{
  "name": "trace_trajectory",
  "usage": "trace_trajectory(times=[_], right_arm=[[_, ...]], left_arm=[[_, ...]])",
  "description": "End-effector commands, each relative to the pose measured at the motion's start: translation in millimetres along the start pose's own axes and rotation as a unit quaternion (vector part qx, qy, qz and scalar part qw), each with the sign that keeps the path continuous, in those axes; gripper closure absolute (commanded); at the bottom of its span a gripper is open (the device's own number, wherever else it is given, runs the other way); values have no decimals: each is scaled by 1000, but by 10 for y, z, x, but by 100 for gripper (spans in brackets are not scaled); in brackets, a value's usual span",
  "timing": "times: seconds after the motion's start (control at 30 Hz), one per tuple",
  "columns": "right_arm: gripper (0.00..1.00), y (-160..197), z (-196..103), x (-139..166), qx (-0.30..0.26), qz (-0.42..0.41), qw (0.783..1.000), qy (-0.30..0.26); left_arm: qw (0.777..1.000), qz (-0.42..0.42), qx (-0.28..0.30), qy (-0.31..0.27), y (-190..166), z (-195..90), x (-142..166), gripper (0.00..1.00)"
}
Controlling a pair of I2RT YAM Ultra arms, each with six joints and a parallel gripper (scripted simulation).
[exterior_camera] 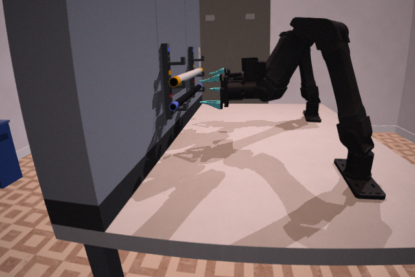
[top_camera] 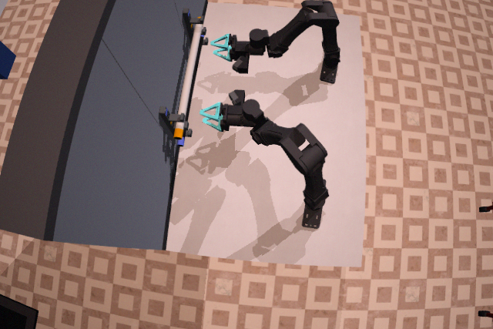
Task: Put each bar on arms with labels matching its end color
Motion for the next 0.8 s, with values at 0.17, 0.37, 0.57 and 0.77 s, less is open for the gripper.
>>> trace_trajectory(times=[0.17,0.37,0.57,0.77], right_arm=[[30,43,-12,-41,16,5,1000,1],[30,123,-7,-58,16,5,1000,1],[31,176,-6,-68,16,5,1000,1],[31,256,-1,-85,16,5,1000,1]], left_arm=[[1000,-21,-18,0,-11,20,36,28],[1000,-21,-18,0,-92,25,49,29],[1000,-21,-18,0,-146,29,57,29],[1000,-21,-18,0,-226,34,71,30]])
Point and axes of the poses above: on each arm, the point where the finger pads meet when closed, its own z axis out along the fingers, its own y axis across the jaws, x = y × z, the point moved 2 cm from there along -z, back along the fingers, and after that the axes turned 1 degree about -z, right-handed, at the moved point
